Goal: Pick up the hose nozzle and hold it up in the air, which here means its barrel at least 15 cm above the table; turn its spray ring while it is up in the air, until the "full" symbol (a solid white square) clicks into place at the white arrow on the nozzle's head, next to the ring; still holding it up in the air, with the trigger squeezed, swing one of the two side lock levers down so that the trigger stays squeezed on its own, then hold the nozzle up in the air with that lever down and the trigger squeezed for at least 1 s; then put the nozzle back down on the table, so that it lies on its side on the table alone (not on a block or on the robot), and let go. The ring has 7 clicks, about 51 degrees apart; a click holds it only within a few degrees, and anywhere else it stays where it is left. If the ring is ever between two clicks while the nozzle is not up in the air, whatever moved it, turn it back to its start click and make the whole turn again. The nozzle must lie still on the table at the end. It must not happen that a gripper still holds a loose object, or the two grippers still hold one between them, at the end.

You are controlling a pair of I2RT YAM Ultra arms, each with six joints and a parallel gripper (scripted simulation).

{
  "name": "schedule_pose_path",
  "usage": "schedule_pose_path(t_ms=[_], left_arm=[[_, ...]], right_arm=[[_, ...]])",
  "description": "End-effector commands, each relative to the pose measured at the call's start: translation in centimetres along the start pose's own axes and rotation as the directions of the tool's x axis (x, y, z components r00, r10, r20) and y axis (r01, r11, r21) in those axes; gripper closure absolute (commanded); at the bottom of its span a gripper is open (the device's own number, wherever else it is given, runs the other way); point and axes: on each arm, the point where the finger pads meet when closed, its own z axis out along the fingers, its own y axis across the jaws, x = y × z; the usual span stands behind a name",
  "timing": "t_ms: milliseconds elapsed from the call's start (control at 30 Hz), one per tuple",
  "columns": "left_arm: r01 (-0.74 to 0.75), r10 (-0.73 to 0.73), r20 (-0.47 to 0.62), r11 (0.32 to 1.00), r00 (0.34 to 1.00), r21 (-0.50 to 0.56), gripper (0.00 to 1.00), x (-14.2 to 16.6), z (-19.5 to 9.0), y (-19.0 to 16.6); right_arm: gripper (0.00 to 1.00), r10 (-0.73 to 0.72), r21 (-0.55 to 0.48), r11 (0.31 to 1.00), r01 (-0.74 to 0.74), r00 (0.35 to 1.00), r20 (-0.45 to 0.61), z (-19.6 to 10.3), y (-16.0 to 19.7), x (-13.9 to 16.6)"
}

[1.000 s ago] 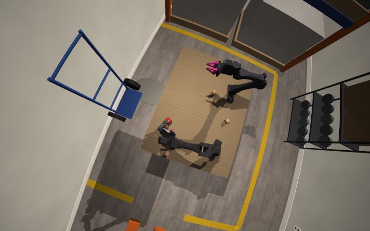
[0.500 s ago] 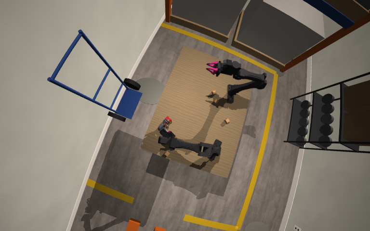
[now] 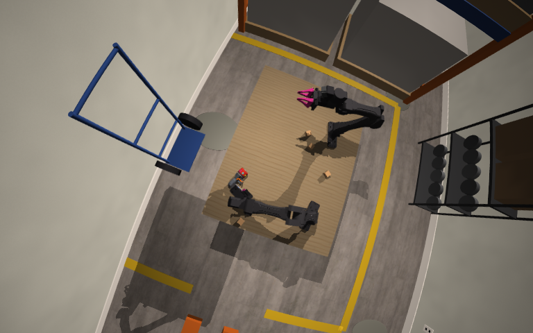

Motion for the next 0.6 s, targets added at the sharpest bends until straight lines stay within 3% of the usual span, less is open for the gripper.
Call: schedule_pose_path(t_ms=[0, 233, 300, 567], left_arm=[[-0.027, 0.028, 0.069, 0.999, 0.997, -0.023, 0.65, -2.7, -3.7, 0.1], [-0.033, 0.042, 0.159, 0.998, 0.986, -0.059, 0.65, -4.7, -4.6, 1.2], [-0.050, 0.055, 0.133, 0.998, 0.990, -0.042, 0.65, -4.9, -4.1, -0.2], [-0.045, 0.052, 0.142, 0.998, 0.988, -0.052, 0.65, -5.0, -4.7, 0.1]], right_arm=[[0.63, -0.005, 0.002, 1.000, 0.005, 0.998, 0.061, 0.0, 0.0, -2.8], [0.63, -0.005, 0.002, 1.000, 0.005, 0.998, 0.061, 0.0, 0.0, -2.8], [0.63, -0.005, 0.002, 1.000, 0.005, 0.998, 0.061, 0.0, 0.0, -2.8], [0.63, -0.005, 0.002, 1.000, 0.005, 0.998, 0.061, 0.0, 0.0, -2.8]])
